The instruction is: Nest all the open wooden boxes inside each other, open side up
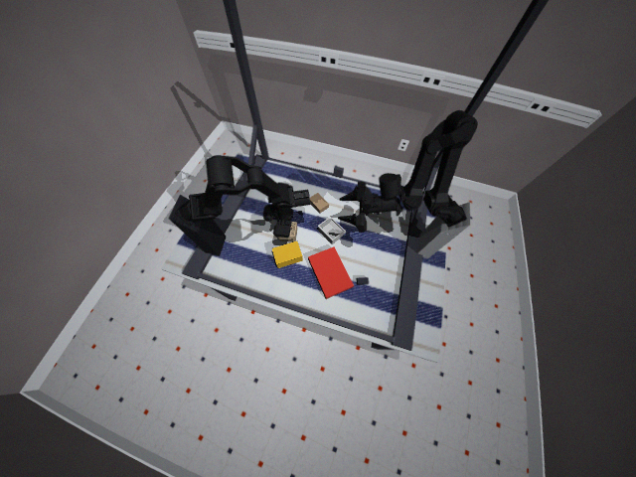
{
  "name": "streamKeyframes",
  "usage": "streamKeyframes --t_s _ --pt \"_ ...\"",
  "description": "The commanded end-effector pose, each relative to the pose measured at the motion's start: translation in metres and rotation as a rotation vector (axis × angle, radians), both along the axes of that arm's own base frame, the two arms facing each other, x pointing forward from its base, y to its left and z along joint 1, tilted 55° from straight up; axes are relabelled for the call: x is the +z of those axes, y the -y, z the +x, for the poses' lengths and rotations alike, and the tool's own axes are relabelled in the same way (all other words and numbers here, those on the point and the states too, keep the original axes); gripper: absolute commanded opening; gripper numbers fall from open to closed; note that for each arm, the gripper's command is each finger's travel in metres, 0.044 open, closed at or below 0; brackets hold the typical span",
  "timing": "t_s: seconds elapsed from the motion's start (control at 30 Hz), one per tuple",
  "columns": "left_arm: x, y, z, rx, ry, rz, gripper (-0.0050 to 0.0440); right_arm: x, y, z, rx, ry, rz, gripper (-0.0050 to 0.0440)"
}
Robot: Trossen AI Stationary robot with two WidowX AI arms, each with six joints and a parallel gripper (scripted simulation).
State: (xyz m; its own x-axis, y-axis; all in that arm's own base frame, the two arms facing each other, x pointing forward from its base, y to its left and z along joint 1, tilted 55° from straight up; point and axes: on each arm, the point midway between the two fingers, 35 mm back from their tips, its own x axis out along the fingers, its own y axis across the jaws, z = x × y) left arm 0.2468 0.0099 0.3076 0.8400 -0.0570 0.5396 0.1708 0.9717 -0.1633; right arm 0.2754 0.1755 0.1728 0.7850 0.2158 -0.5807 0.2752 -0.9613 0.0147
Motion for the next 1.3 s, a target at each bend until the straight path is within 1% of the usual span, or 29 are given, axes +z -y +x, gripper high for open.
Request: streamKeyframes --t_s 0.0,0.5,0.53,0.57,1.27 --pt "0.004 -0.001 -0.002 0.002 0.013 0.003 0.0400 0.000 -0.001 0.003 0.002 0.005 0.005 0.0116" --pt "0.004 -0.001 -0.002 0.002 0.013 0.003 0.0400 -0.008 -0.004 0.015 0.002 0.006 0.006 0.0116" --pt "0.004 -0.001 -0.002 0.002 0.013 0.003 0.0400 -0.006 -0.003 0.014 0.001 0.012 0.013 0.0116" --pt "0.004 -0.001 -0.002 0.002 0.013 0.003 0.0400 -0.009 -0.004 0.015 0.001 0.005 0.007 0.0116" --pt "0.004 -0.001 -0.002 0.002 0.013 0.003 0.0400 -0.010 -0.007 0.024 0.002 0.013 0.013 0.0116"
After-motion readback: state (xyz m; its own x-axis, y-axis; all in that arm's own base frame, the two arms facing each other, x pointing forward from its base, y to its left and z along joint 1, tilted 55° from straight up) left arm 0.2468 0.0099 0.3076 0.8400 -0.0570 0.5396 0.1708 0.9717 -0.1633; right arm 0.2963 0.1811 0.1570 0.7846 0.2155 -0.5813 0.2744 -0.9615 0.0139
